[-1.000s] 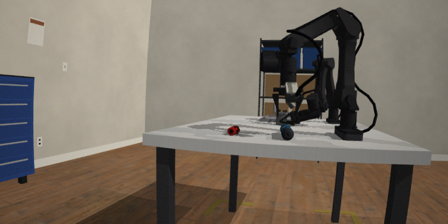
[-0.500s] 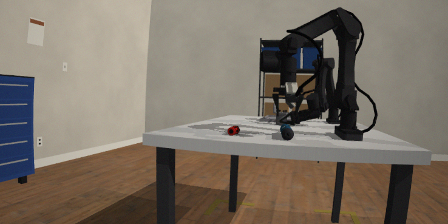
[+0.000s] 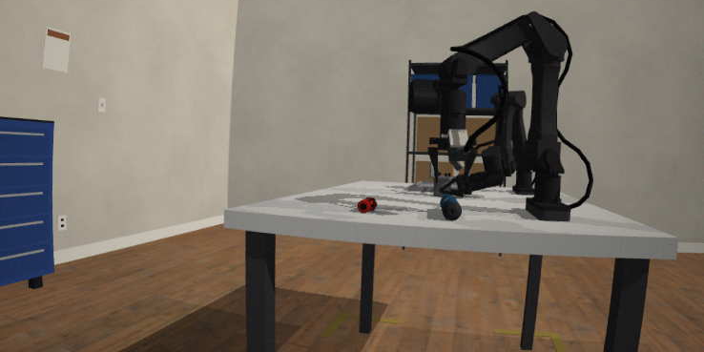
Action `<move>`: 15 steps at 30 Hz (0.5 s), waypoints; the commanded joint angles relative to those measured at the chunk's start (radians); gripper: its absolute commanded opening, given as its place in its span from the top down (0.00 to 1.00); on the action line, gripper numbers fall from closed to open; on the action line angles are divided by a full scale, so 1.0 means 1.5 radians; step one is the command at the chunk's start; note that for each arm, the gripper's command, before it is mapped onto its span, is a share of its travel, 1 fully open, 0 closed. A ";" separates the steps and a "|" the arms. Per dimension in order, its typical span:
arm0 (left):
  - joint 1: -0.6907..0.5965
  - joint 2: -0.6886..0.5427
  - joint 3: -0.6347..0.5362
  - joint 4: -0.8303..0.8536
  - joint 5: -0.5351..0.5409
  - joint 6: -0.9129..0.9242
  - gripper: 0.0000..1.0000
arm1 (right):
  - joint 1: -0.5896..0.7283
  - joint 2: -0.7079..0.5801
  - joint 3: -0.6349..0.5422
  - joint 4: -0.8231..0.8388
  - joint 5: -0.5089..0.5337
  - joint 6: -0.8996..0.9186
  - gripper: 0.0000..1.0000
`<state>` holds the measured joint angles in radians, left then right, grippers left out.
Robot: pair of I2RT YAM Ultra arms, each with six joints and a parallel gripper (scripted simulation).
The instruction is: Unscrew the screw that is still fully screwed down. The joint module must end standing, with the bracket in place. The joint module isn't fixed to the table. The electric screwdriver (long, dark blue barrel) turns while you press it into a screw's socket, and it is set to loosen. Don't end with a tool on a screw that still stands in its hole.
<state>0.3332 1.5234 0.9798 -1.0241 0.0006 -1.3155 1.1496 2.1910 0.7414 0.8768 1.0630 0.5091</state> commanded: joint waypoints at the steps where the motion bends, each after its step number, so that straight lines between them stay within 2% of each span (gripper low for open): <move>1: 0.001 -0.002 0.006 -0.005 -0.001 0.003 0.35 | 0.016 -0.023 -0.017 -0.016 0.019 0.014 0.14; 15: 0.001 -0.002 0.006 -0.005 -0.001 0.003 0.35 | 0.045 -0.047 -0.022 -0.058 0.042 0.049 0.14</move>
<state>0.3332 1.5234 0.9798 -1.0241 0.0006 -1.3155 1.2037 2.1471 0.7181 0.8192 1.0954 0.5602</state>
